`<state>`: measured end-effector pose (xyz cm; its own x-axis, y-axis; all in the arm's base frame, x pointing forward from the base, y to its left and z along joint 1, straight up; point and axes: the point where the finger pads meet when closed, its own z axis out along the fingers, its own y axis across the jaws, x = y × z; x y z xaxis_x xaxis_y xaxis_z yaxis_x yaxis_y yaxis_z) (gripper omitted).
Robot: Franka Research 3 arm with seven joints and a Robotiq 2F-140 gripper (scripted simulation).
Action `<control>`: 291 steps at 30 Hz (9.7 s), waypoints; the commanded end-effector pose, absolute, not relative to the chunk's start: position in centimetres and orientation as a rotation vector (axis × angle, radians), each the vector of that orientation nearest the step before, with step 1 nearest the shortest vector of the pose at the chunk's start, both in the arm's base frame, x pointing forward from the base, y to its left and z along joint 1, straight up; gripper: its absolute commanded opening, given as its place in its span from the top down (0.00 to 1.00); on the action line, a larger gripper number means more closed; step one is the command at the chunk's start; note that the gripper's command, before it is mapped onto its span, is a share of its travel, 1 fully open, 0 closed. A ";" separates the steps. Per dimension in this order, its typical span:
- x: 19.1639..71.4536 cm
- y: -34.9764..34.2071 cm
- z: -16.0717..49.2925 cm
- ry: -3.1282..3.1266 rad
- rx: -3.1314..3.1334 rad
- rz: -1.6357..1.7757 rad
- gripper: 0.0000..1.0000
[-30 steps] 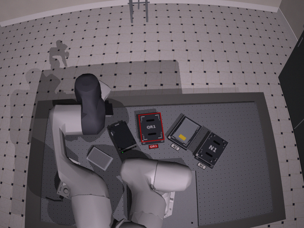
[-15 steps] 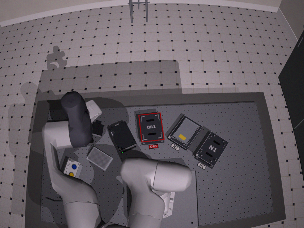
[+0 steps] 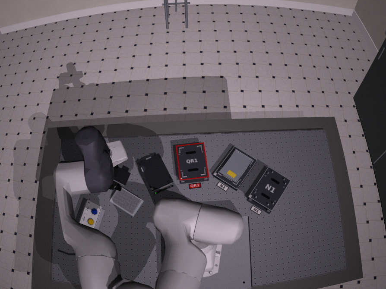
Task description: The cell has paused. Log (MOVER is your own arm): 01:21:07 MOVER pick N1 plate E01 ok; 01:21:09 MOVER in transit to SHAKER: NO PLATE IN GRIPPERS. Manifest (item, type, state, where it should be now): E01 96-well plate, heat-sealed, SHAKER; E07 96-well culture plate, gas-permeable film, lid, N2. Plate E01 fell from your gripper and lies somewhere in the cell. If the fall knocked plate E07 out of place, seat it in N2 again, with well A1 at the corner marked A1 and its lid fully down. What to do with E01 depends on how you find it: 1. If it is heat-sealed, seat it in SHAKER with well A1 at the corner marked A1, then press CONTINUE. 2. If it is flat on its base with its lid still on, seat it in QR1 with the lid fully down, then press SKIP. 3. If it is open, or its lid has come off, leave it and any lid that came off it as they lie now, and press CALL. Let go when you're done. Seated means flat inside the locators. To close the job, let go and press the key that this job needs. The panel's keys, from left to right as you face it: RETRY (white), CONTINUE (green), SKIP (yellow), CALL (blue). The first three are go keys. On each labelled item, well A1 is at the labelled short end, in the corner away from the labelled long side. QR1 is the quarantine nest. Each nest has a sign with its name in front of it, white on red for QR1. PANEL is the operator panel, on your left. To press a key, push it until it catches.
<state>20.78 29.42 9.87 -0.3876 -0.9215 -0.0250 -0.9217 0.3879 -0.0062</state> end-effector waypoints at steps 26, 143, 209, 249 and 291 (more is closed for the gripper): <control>20.5 29.4 7.4 2.763 -1.503 0.006 0.90; 20.4 29.4 -2.9 2.763 -1.503 0.006 0.30; 20.5 29.5 -2.9 2.763 -1.503 0.006 0.30; 20.5 29.5 -3.4 2.763 -1.503 0.006 0.30; 20.4 29.5 -5.4 2.763 -1.503 0.006 0.30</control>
<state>20.29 29.42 -5.30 -0.5497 -0.8353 0.0069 -0.8353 0.5498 0.0068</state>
